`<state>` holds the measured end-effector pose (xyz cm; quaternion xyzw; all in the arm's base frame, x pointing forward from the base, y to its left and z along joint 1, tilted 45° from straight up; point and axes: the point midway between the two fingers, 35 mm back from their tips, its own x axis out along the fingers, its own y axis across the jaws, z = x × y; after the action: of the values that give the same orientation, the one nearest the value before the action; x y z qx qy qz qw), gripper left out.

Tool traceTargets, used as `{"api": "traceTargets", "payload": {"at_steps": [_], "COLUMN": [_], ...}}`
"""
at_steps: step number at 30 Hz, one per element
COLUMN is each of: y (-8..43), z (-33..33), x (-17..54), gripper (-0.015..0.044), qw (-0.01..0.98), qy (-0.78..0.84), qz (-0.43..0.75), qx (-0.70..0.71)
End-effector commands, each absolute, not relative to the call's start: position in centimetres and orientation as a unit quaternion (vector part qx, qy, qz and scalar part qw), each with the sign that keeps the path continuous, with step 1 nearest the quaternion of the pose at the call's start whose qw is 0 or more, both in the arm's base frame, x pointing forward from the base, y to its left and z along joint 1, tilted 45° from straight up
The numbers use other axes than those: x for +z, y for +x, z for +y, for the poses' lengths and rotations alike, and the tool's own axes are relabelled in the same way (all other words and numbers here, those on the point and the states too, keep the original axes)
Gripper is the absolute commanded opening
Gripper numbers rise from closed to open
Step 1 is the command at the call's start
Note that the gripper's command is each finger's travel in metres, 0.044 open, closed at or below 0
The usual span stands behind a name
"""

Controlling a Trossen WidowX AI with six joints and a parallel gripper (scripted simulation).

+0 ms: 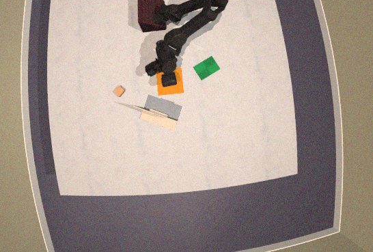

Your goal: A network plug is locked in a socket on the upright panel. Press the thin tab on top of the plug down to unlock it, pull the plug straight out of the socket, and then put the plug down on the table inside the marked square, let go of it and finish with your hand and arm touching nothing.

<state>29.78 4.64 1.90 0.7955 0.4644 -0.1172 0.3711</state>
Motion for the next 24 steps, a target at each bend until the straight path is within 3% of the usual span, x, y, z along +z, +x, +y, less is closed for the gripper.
{"api": "traceTargets", "payload": {"at_steps": [1,10,16,24], "y": [29.77,29.78,29.78,29.64], "z": [4.77,4.8,4.8,4.56], "x": [1.75,1.8,1.8,1.94], "gripper": [0.0,0.0,0.0156,0.0156], "qw": [0.371,0.371,0.371,0.371], "qy": [0.796,0.796,0.796,0.795], "qz": [0.463,0.464,0.464,0.464], "qx": [-0.12,-0.117,-0.117,-0.118]}}
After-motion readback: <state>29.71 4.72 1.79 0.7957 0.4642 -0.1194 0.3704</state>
